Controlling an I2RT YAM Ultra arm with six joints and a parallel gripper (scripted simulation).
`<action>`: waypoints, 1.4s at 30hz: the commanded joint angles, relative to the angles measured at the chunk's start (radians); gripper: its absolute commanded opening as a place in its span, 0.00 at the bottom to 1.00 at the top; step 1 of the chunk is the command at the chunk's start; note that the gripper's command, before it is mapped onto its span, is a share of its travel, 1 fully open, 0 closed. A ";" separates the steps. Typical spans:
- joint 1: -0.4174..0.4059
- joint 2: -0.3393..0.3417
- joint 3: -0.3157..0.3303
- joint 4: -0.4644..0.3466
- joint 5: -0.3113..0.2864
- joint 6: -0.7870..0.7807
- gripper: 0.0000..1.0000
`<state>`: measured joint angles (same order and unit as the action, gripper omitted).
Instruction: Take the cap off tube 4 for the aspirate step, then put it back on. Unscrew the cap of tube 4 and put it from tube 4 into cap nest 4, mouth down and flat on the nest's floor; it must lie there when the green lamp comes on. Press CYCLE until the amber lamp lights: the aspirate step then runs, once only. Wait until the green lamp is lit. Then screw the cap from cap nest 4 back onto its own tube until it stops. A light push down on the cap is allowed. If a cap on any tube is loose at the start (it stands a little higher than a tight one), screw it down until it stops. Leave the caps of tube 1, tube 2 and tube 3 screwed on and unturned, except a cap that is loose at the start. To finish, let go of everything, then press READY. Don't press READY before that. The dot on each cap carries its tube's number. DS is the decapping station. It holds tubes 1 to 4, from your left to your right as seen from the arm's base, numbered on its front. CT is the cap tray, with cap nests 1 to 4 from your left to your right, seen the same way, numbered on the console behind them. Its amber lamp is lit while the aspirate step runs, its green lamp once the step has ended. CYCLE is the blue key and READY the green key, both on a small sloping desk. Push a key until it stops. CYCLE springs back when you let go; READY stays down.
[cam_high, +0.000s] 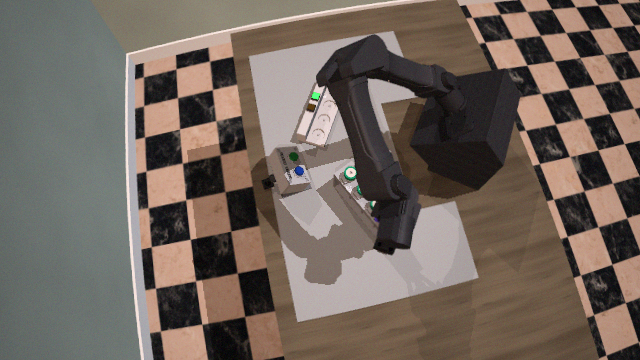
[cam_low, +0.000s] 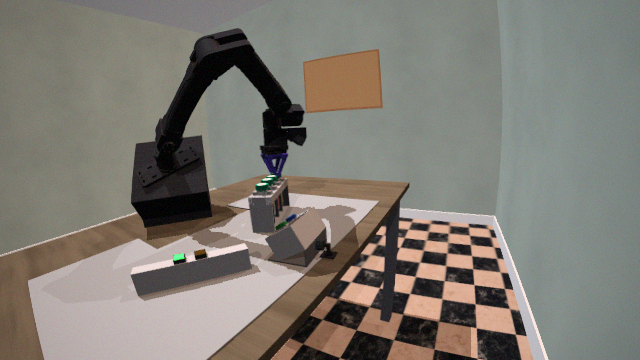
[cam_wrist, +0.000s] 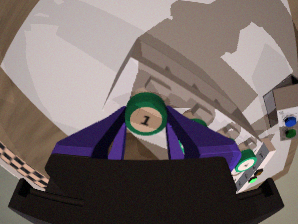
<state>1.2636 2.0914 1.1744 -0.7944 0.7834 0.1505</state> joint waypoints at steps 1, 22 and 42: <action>0.006 -0.005 0.002 0.019 0.000 0.089 0.00; 0.006 -0.005 0.002 0.019 0.000 0.089 0.00; 0.043 -0.020 0.038 -0.069 -0.006 0.141 0.49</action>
<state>1.2716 2.0880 1.1847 -0.8219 0.7788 0.2619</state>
